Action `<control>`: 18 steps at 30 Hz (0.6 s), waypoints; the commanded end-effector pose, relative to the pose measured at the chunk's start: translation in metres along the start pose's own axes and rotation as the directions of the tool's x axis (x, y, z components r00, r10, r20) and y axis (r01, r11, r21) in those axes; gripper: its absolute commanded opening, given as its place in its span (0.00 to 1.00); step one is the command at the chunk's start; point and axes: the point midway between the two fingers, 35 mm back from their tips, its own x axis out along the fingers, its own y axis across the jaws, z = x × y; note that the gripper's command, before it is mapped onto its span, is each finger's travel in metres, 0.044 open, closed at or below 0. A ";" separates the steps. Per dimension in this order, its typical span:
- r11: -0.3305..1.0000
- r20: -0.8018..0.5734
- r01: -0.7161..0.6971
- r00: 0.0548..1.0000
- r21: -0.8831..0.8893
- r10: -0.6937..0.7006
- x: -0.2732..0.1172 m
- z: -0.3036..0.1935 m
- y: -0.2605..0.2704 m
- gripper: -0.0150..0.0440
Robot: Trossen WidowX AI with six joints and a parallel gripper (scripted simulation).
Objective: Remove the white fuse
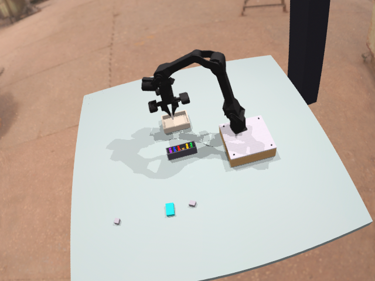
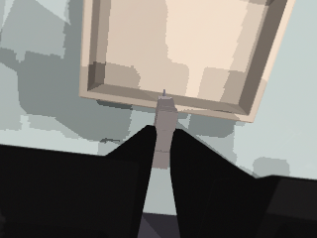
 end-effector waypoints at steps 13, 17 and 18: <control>1.000 0.001 0.000 1.000 -0.003 0.000 0.008 0.040 -0.011 0.25; 1.000 0.001 0.000 1.000 -0.003 0.000 0.014 0.040 -0.010 0.25; 1.000 0.001 0.000 1.000 -0.003 0.000 0.016 0.040 -0.010 0.25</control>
